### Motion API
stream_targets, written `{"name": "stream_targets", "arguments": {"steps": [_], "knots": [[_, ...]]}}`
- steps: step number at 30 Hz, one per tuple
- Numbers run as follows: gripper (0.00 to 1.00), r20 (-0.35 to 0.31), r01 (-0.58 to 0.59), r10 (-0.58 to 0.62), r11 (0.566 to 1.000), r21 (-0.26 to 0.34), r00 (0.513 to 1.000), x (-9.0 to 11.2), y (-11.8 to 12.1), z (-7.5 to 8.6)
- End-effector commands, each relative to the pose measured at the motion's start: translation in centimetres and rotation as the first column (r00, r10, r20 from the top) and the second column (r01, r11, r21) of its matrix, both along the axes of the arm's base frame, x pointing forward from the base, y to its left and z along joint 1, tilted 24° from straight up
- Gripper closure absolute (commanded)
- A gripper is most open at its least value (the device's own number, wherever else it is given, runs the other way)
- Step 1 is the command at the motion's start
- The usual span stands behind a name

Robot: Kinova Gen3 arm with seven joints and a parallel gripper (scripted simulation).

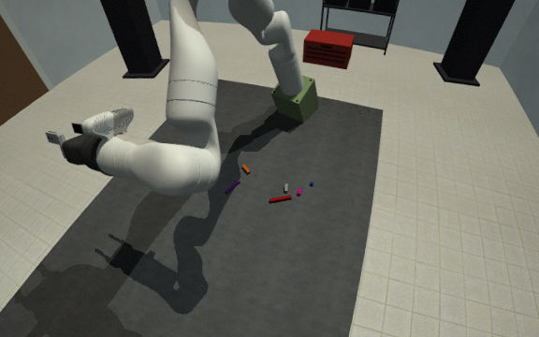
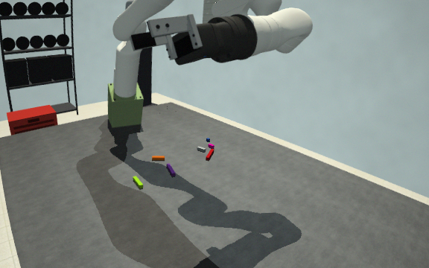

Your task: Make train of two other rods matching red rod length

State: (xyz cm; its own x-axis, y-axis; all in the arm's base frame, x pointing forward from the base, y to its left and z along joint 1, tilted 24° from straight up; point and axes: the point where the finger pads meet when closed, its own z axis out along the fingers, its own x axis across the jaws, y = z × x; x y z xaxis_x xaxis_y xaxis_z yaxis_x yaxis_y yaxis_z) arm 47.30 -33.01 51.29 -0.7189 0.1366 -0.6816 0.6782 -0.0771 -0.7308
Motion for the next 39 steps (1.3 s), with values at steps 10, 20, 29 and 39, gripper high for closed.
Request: {"name": "stream_targets", "arguments": {"steps": [10,20,29,39], "knots": [[0.0,0.002,0.0,0.0,1.0,-0.001,1.0,0.0,0.0,0.1],[0.0,0.002,0.0,0.0,1.0,0.0,1.0,0.0,0.0,0.1],[0.0,0.006,0.0,0.0,1.0,0.011,1.0,-0.1,0.0,-0.3],[0.0,0.018,-0.001,0.0,0.999,0.051,1.0,-0.3,0.0,-1.6]]}}
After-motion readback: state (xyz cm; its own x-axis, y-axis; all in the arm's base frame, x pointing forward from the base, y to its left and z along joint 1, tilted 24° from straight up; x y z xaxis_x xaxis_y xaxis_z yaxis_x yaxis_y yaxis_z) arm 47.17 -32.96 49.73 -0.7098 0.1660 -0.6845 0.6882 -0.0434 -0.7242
